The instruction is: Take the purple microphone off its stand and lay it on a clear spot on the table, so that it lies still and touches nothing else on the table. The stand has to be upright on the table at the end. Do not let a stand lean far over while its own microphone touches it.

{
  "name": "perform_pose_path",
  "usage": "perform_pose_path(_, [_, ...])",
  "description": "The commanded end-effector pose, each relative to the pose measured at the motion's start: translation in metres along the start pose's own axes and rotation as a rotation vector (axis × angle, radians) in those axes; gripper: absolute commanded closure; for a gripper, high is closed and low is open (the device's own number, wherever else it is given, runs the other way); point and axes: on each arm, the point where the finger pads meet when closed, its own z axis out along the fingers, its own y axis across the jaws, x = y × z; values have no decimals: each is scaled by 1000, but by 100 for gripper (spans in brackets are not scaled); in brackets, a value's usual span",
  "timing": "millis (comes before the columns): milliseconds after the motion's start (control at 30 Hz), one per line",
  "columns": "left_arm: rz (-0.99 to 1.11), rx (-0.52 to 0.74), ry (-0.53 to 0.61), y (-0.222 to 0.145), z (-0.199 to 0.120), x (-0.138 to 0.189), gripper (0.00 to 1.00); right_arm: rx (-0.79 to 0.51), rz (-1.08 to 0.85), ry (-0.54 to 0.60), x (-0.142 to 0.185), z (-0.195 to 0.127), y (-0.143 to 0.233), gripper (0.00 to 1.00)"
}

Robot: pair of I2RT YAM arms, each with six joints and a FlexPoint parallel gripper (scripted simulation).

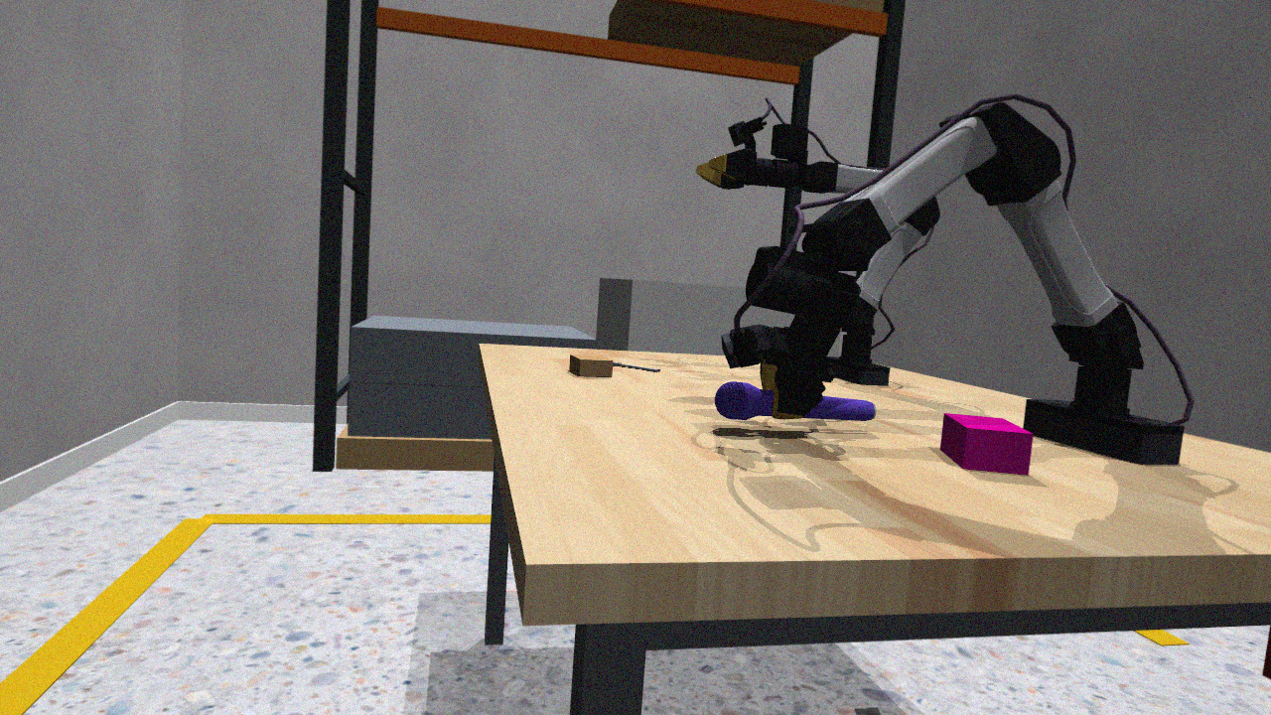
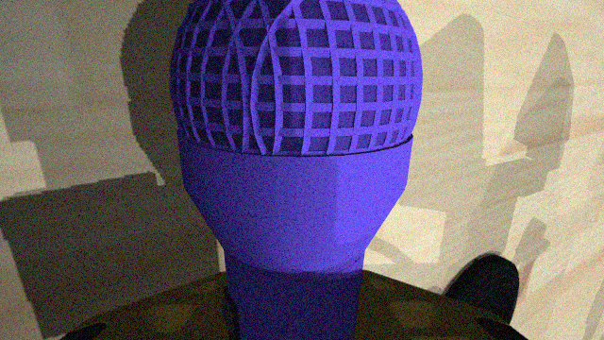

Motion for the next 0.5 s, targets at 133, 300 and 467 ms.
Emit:
perform_pose_path(133, [50, 20, -81, -15, -12, -20, 100, -10, -10, -84, -33, -6, 1, 2])
perform_pose_path(300, [30, 19, -49, -10, -4, -9, 100, -10, -10, -84, -33, -6, 1, 2])
perform_pose_path(467, [21, 18, -25, -3, 13, -6, 100, -10, -10, -84, -33, -6, 1, 2])
